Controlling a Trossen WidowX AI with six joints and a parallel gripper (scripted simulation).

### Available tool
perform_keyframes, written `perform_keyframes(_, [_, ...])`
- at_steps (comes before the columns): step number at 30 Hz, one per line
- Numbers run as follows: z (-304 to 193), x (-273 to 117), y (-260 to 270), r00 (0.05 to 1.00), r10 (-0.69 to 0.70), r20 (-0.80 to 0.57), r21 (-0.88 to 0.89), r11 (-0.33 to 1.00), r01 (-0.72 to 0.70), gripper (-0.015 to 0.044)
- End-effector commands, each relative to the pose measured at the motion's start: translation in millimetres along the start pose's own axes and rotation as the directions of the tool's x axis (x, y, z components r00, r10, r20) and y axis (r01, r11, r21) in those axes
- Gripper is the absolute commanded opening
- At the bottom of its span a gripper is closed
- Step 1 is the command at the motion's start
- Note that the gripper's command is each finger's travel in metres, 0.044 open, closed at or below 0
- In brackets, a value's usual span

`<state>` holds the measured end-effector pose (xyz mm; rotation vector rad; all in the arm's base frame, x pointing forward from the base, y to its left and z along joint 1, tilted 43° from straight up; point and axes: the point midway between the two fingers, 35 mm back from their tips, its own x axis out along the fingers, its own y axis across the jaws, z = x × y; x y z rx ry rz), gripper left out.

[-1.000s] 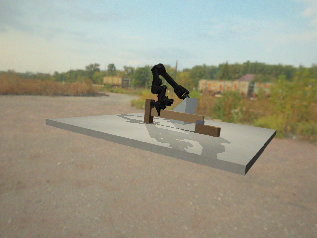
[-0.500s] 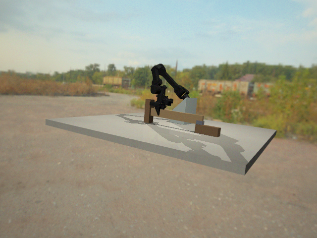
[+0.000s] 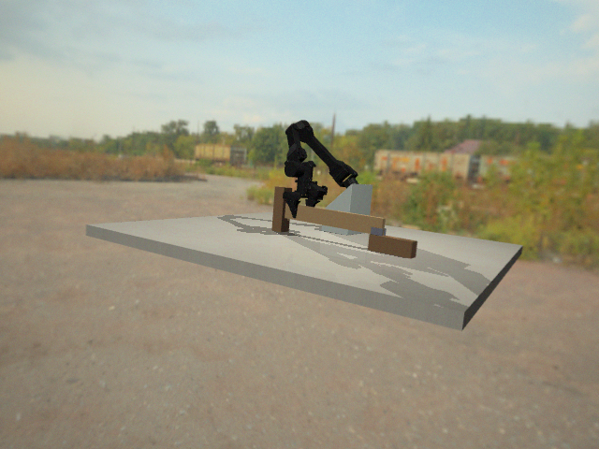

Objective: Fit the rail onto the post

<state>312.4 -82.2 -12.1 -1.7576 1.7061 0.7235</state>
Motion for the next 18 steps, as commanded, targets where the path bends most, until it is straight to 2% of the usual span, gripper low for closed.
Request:
perform_keyframes(1, [7, -6, 0, 1.0, 0.0, 0.001, 0.0, 1.0, 0.0, 0.044])
perform_keyframes(5, [30, -30, 0, 1.0, -0.001, 0.0, -0.003, 1.0, 0.001, 0.044])
perform_keyframes(18, [30, -30, 0, 1.0, -0.001, 0.0, -0.003, 1.0, 0.001, 0.044])
